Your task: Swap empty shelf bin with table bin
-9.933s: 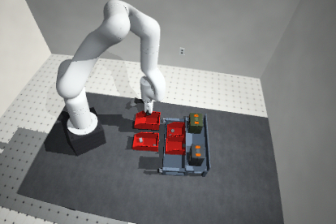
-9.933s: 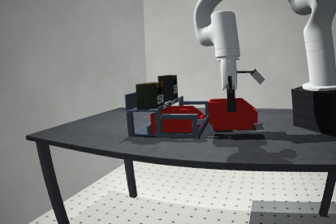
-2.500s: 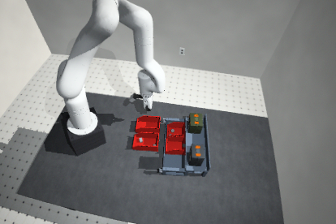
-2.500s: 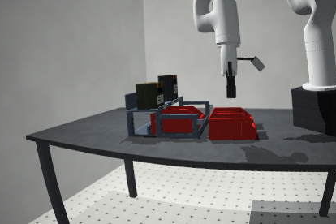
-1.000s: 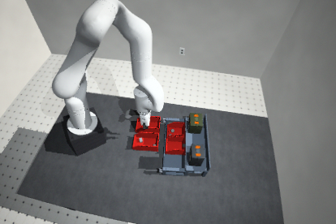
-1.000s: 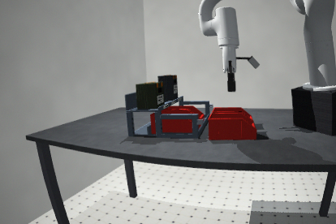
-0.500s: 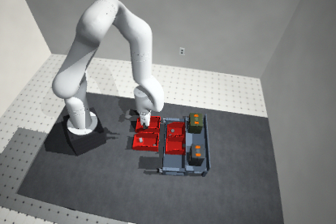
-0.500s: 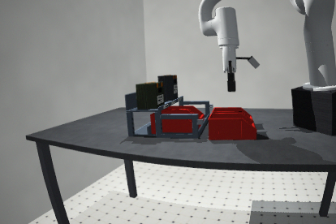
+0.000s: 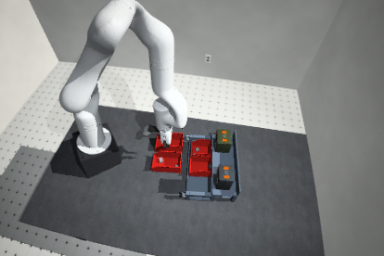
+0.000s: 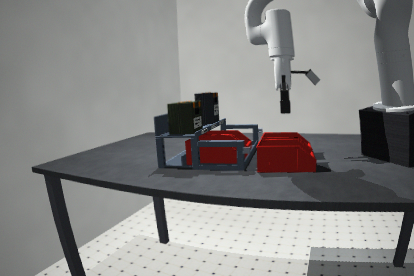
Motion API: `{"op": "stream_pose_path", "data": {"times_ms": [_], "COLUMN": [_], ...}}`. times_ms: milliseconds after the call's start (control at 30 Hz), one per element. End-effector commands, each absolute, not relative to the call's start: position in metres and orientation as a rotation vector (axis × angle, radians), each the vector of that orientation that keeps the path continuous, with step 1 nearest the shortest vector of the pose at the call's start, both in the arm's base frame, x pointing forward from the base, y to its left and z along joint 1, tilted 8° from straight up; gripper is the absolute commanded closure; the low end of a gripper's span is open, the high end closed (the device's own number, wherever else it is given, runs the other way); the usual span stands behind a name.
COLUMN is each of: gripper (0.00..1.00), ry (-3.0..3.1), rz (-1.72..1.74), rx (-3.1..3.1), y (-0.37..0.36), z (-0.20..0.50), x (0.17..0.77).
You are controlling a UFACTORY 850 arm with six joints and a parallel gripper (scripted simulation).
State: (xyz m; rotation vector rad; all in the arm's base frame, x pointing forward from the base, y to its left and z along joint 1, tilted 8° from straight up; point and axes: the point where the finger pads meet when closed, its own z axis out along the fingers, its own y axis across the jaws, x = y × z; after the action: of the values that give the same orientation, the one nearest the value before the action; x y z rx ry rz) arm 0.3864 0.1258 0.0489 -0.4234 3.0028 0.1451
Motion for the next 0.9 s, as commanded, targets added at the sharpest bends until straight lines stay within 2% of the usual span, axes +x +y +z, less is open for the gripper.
{"op": "stream_pose_path", "data": {"times_ms": [0, 867], "gripper": [0.74, 0.74], "ry": [3.000, 3.000], "rz": [0.145, 0.145], "rx": [-0.423, -0.423], "y": [0.126, 0.129], "z": [0.047, 0.017], "x": [0.387, 0.390]}}
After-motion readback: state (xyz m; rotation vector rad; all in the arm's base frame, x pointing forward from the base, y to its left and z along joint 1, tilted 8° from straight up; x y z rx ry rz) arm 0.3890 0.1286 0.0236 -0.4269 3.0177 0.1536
